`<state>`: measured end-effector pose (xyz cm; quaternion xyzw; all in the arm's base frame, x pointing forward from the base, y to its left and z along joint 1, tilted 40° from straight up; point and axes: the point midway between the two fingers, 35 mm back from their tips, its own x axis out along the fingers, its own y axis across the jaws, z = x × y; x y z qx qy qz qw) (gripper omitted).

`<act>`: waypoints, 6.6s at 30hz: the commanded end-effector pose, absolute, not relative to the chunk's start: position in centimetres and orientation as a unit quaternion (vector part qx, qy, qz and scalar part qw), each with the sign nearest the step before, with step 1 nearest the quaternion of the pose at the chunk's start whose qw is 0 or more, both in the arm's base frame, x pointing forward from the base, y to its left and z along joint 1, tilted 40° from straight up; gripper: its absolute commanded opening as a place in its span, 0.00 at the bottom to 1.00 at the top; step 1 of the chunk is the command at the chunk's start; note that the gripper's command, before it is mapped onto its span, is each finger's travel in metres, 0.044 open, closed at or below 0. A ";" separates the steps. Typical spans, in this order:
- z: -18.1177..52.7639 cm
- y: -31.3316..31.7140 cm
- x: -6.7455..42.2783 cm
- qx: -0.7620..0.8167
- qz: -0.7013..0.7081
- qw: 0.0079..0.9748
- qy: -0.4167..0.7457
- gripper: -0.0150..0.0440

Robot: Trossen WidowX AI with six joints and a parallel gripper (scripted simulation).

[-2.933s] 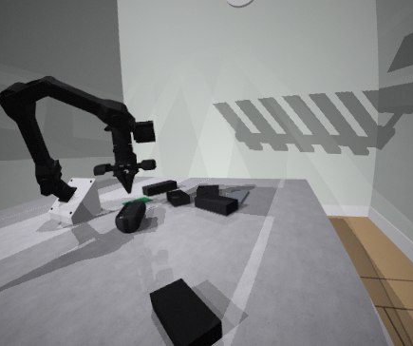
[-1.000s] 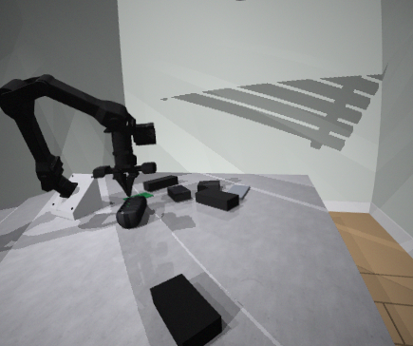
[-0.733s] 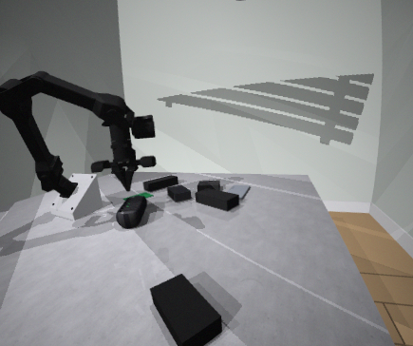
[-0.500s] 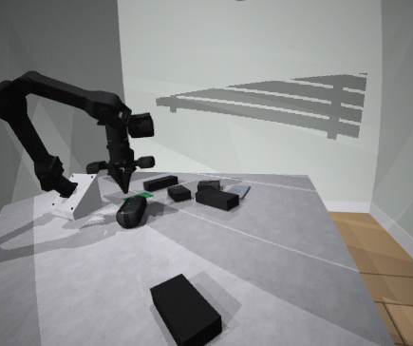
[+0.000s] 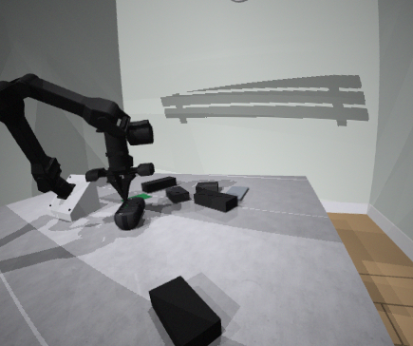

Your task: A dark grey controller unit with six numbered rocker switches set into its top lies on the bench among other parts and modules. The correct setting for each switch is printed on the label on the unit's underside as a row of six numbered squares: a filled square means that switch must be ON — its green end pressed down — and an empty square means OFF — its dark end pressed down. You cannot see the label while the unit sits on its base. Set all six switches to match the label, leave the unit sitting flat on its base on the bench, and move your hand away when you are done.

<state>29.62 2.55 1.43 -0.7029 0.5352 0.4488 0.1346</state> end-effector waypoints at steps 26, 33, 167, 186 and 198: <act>-0.6 0.7 29.4 -0.702 0.450 0.128 0.537 0.25; 0.2 1.4 29.5 -0.701 0.450 0.131 0.537 0.25; -0.4 -0.5 25.4 -0.753 0.436 0.173 0.461 0.25; -2.2 -2.1 25.3 -0.753 0.435 0.172 0.462 0.25; -2.3 -2.0 25.7 -0.754 0.435 0.172 0.462 0.25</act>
